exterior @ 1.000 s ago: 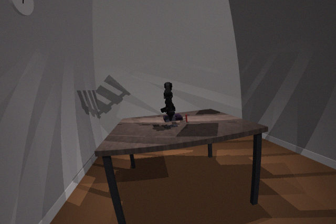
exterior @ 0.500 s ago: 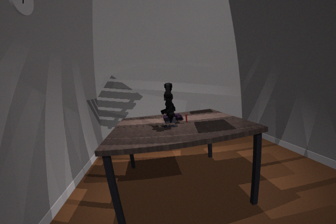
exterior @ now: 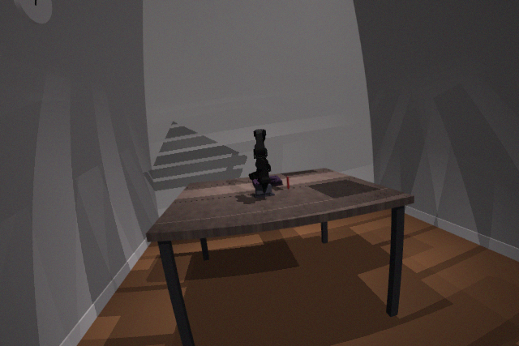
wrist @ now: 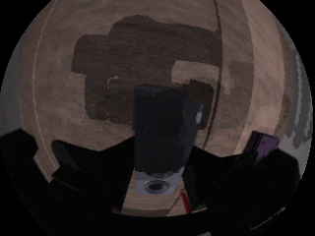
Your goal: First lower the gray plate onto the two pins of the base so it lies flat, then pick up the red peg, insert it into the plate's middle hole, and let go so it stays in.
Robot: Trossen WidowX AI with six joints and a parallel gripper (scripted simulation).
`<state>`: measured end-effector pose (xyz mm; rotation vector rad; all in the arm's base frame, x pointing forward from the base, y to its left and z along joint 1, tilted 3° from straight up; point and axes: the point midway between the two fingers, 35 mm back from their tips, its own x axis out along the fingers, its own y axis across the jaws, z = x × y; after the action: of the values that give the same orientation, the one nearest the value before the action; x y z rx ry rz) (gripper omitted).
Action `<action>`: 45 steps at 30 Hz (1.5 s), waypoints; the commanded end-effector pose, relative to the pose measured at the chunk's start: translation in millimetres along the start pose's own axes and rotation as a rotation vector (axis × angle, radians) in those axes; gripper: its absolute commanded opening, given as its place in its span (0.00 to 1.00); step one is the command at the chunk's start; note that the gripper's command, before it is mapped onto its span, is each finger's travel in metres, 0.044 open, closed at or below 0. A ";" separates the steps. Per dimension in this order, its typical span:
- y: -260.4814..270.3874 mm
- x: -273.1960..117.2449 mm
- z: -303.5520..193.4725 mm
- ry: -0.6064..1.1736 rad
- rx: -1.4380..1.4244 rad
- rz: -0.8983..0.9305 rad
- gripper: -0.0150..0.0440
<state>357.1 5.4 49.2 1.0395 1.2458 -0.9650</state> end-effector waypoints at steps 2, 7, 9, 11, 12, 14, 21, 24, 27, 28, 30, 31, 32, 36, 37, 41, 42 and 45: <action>0.3 -0.6 0.1 0.000 0.000 0.001 0.25; 0.3 -0.6 0.1 0.000 0.000 0.001 0.30; 0.3 -0.6 0.1 0.000 0.000 0.001 0.39; 0.3 -0.6 0.1 0.000 0.000 0.001 0.48; 0.3 -0.6 0.1 0.000 0.000 0.001 0.52; 0.3 -0.6 0.1 0.000 0.000 0.001 0.61; 0.3 -0.6 0.1 0.000 0.000 0.001 0.92; 0.3 -0.6 0.1 0.000 0.000 0.001 1.00; 0.3 -0.6 0.1 0.000 0.000 0.001 1.00; 0.3 -0.6 0.1 0.000 0.000 0.001 1.00; 2.3 -11.3 0.6 0.000 0.000 0.002 1.00; 4.3 -24.9 1.2 0.000 -0.001 0.002 1.00; 5.8 -41.6 1.6 0.001 -0.001 0.002 1.00; 2.2 -106.7 1.1 0.003 -0.003 0.003 1.00; 0.6 -115.1 0.7 0.003 -0.003 0.003 1.00; 3.0 -118.0 1.9 0.003 -0.003 0.003 1.00; 3.0 -118.0 1.9 0.003 -0.003 0.003 1.00; 2.7 -118.0 -1.0 0.004 -0.008 0.003 1.00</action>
<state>351.2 5.2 162.6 1.0431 1.2394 -0.9604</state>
